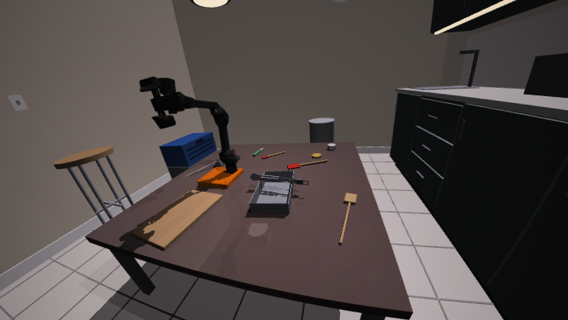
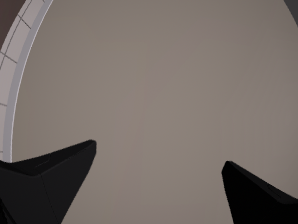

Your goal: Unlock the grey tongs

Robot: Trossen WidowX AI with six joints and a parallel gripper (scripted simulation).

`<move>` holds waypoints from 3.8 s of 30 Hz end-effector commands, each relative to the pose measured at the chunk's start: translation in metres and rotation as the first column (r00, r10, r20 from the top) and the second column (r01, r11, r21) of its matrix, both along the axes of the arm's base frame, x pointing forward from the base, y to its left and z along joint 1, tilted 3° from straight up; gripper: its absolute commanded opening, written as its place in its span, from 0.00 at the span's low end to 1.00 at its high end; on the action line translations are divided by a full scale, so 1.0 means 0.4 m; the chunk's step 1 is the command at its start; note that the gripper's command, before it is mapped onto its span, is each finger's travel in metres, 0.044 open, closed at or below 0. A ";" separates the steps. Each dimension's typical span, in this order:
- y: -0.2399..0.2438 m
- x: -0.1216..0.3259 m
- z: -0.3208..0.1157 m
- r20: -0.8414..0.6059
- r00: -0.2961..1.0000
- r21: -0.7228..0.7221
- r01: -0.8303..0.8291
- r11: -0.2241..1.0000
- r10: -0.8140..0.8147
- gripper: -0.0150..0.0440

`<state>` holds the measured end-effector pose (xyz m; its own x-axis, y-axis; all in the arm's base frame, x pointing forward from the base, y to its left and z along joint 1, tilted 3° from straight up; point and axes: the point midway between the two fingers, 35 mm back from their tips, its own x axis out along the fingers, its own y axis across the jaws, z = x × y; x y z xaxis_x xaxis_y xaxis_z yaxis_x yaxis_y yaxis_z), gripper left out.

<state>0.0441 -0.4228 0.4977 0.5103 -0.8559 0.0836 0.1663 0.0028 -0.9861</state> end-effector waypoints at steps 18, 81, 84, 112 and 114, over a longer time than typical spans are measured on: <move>0.141 0.648 -0.530 0.174 0.981 0.865 -0.196 0.461 0.091 1.00; 0.709 0.822 -1.024 -0.435 0.885 0.897 0.441 -0.003 0.165 1.00; 0.709 0.822 -1.036 -0.435 0.885 0.897 0.441 -0.003 0.165 1.00; 0.710 0.827 -1.073 -0.428 0.888 0.901 0.434 0.000 0.170 0.49; 0.710 0.827 -1.073 -0.428 0.888 0.901 0.434 0.000 0.170 0.47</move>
